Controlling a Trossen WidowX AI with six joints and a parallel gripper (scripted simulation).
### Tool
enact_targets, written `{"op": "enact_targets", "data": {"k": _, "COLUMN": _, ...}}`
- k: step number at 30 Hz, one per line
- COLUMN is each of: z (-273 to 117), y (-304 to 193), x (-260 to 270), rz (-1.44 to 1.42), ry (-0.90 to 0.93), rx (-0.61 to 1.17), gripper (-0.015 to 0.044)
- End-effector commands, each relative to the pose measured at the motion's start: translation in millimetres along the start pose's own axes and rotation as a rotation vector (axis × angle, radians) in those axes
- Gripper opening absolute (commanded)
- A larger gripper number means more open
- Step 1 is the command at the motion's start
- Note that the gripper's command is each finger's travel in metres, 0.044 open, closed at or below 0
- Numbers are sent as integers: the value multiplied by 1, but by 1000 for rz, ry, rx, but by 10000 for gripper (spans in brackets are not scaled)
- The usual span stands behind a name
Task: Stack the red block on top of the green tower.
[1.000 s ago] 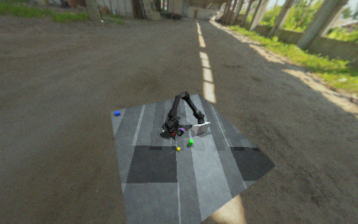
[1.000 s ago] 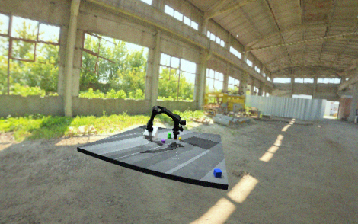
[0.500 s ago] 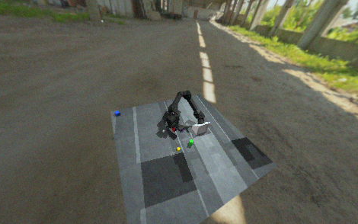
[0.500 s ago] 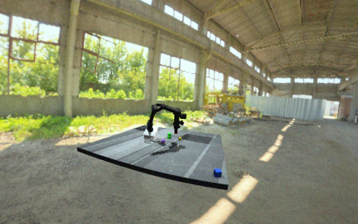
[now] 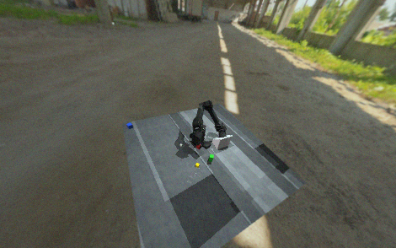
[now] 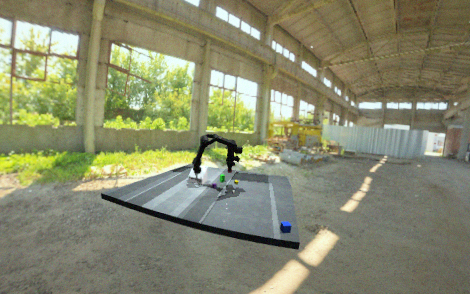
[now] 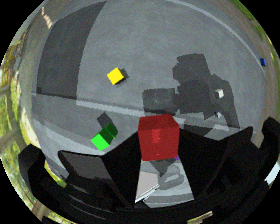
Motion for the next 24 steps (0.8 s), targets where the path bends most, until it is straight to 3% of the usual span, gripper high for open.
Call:
{"op": "enact_targets", "data": {"k": 1, "z": 0, "y": -12, "x": 22, "rz": -1, "ry": 6, "rx": 5, "gripper": 0}}
{"op": "enact_targets", "data": {"k": 16, "z": 6, "y": -72, "x": 98, "rz": 2, "ry": -8, "rx": 13, "gripper": 0}}
{"op": "enact_targets", "data": {"k": 24, "z": 22, "y": -78, "x": 103, "rz": 3, "ry": -13, "rx": 14, "gripper": 0}}
Point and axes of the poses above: the point midway between the two fingers, 35 mm back from their tips, its own z axis out along the fingers, its own x axis across the jaws, y = z × x, the point moved 9 cm from there along -z, back along the fingers, and after that the axes turned 13 degrees about z, right-handed, at the moved point
